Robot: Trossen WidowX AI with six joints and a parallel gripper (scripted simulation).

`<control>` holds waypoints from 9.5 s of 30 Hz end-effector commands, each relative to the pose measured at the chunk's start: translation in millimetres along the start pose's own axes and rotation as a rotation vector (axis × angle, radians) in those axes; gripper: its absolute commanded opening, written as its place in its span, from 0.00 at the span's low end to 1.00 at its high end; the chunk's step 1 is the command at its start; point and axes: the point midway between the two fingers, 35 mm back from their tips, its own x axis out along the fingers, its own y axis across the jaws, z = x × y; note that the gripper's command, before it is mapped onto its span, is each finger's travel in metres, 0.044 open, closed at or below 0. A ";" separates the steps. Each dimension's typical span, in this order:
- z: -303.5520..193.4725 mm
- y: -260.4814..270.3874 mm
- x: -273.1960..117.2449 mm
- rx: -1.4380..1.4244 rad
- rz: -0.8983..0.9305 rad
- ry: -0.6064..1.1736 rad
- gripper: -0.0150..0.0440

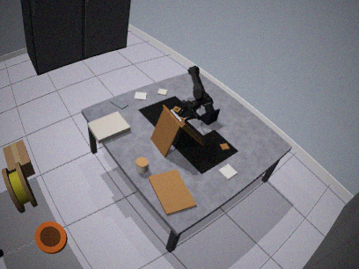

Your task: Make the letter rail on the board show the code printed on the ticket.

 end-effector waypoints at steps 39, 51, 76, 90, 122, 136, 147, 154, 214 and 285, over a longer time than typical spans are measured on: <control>-5.0 0.7 -23.3 0.003 -0.001 -0.003 0.75; -3.6 0.8 -26.2 0.003 -0.001 -0.003 0.75; -3.2 1.0 -27.2 -0.004 0.002 0.001 0.31; 7.1 2.3 -17.9 -0.018 0.024 0.131 0.25; 22.8 -37.3 -1.3 0.006 -0.002 0.691 0.25; 23.6 -37.7 5.6 0.006 -0.002 0.691 0.25; 23.9 -38.2 11.1 0.006 -0.002 0.691 0.25; 24.0 -38.5 14.6 0.007 -0.002 0.691 0.25; 24.3 -25.2 21.8 0.007 -0.002 0.690 0.25; 66.8 -34.7 -159.0 -1.426 0.396 -0.063 1.00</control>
